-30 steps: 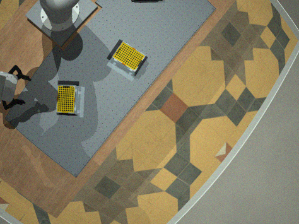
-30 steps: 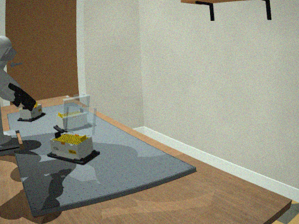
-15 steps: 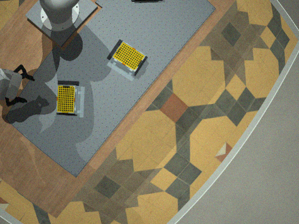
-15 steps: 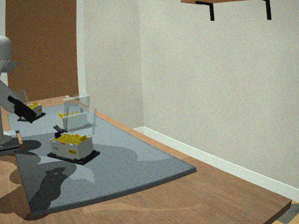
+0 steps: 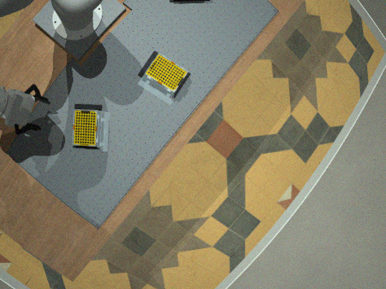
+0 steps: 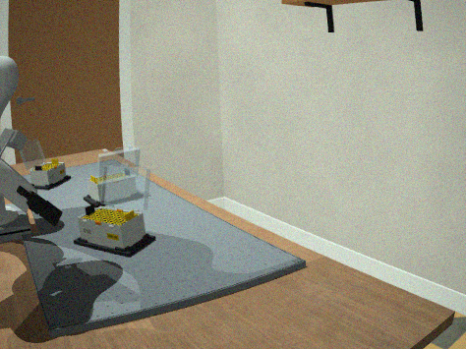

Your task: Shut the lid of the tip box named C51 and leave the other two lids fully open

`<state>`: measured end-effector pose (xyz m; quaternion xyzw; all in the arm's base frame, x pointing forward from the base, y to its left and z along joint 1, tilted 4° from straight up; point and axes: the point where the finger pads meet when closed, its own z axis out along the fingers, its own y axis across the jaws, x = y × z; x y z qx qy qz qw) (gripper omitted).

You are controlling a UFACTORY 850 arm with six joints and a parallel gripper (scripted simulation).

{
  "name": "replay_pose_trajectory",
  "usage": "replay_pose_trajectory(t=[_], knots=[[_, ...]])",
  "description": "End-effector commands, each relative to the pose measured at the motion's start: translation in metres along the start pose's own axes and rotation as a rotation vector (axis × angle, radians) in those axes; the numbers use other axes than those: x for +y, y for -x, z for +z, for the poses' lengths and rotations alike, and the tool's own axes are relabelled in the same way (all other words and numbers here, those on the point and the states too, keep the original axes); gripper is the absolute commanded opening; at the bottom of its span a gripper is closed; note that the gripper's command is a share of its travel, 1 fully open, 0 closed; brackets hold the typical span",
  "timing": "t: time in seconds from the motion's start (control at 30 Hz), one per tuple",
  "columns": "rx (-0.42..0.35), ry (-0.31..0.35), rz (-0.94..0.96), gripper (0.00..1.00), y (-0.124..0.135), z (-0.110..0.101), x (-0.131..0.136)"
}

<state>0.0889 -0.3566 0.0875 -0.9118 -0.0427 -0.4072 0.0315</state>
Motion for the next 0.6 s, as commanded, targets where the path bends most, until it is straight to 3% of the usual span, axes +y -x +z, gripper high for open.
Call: replay_pose_trajectory(t=[0.0,0.33,0.57], knots=[[0.003,0.005,-0.003,1.0,0.018,0.019,0.003],[0.003,0.005,-0.003,1.0,0.05,0.051,0.003],[0.003,0.005,-0.003,1.0,0.05,0.051,0.003]])
